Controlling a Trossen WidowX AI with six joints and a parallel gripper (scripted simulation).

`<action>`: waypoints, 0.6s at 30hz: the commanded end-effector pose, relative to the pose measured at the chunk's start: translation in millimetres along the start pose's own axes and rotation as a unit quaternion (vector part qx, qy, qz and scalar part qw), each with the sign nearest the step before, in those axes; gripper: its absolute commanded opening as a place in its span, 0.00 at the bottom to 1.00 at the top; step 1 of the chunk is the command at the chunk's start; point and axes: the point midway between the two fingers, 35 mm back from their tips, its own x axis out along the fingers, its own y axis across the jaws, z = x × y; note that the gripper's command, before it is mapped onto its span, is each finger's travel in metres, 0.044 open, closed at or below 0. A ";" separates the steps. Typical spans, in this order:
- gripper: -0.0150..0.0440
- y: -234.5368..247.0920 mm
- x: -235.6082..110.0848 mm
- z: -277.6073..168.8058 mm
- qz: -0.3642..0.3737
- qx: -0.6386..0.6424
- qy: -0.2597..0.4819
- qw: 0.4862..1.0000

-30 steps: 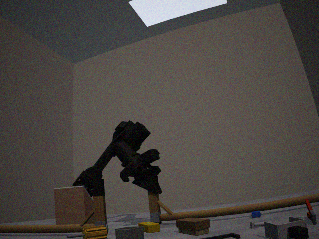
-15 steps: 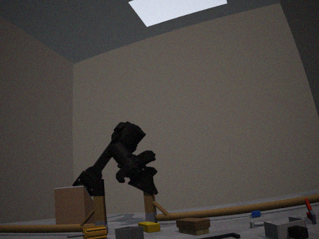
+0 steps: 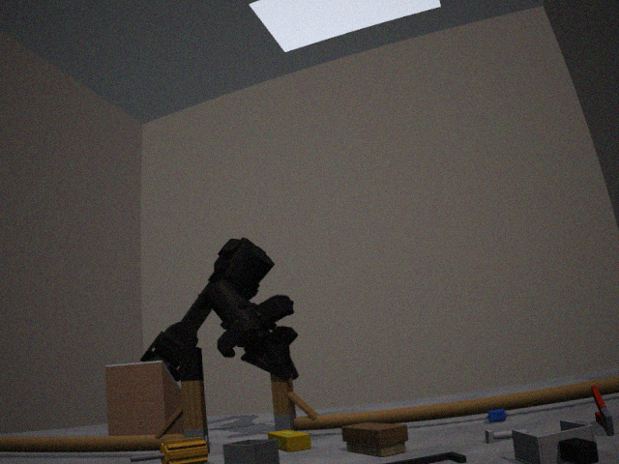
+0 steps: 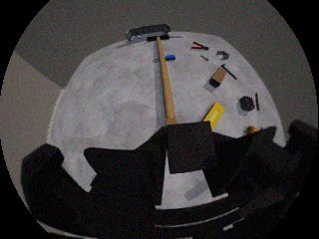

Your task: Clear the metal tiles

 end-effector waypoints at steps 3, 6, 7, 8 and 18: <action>0.25 3.4 -5.8 -3.0 0.002 -0.005 -0.007 1.000; 0.34 1.5 -2.2 -3.8 0.000 0.000 -0.001 1.000; 0.39 1.5 -2.2 -3.8 0.000 0.000 -0.001 1.000; 0.43 1.5 -2.2 -3.8 0.000 0.000 -0.001 1.000; 0.88 1.2 -3.7 -3.8 0.000 0.000 0.000 1.000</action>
